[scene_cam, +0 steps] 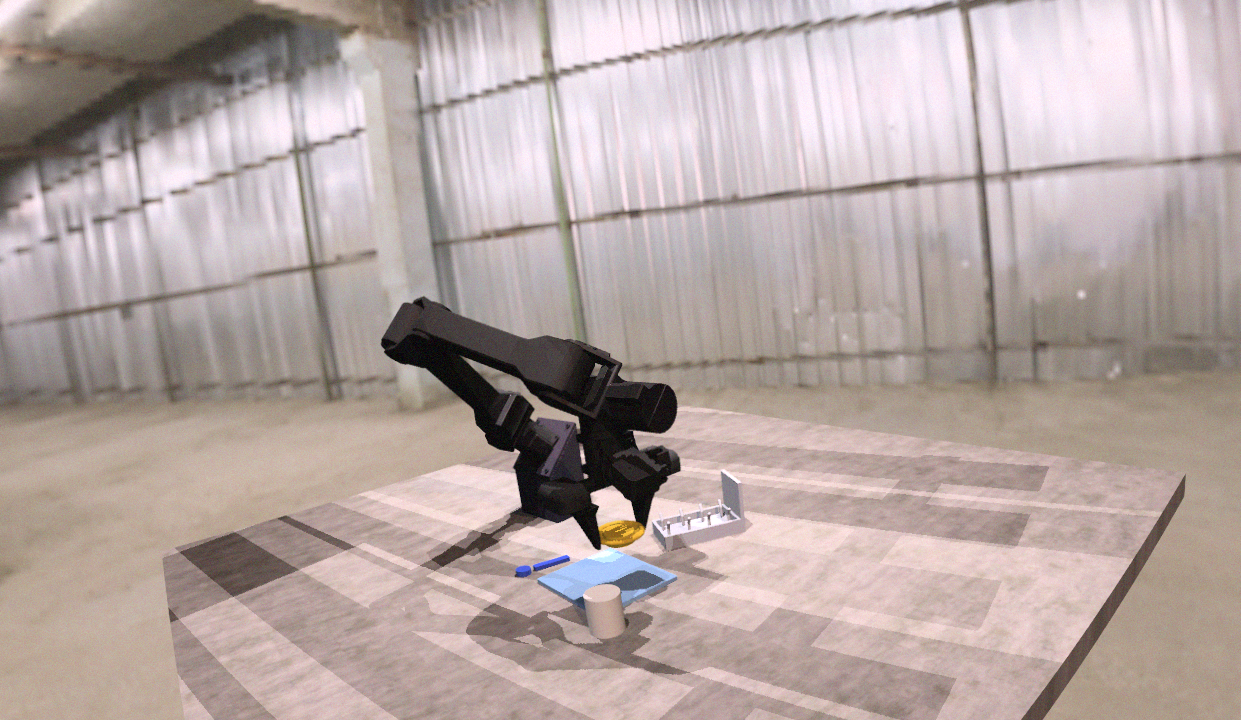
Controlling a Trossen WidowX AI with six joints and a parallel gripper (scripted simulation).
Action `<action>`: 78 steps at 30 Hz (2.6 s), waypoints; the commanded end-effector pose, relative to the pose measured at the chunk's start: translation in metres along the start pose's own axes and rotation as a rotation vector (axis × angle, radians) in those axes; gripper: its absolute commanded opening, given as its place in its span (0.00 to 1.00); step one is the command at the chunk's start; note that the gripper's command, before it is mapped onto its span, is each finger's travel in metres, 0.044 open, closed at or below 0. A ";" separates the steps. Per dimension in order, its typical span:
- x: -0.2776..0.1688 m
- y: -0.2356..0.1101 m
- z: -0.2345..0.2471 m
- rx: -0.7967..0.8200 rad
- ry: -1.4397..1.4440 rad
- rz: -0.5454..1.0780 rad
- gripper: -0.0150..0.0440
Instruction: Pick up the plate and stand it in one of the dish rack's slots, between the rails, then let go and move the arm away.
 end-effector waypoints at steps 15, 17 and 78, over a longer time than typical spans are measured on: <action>0.004 -0.084 0.004 -0.003 0.005 -0.001 0.25; 0.004 -0.092 0.004 -0.006 0.005 -0.002 0.25; -0.056 -0.107 0.072 -0.007 -1.877 -0.003 0.25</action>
Point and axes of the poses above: the point midway between the two fingers, 35 mm back from their tips, its own y axis out along the fingers, its own z axis across the jaws, x = y × z, the point moved 8 cm from there along -y, back along the fingers, and after that the axes turned 4 degrees about -y, right-handed, at the moved point
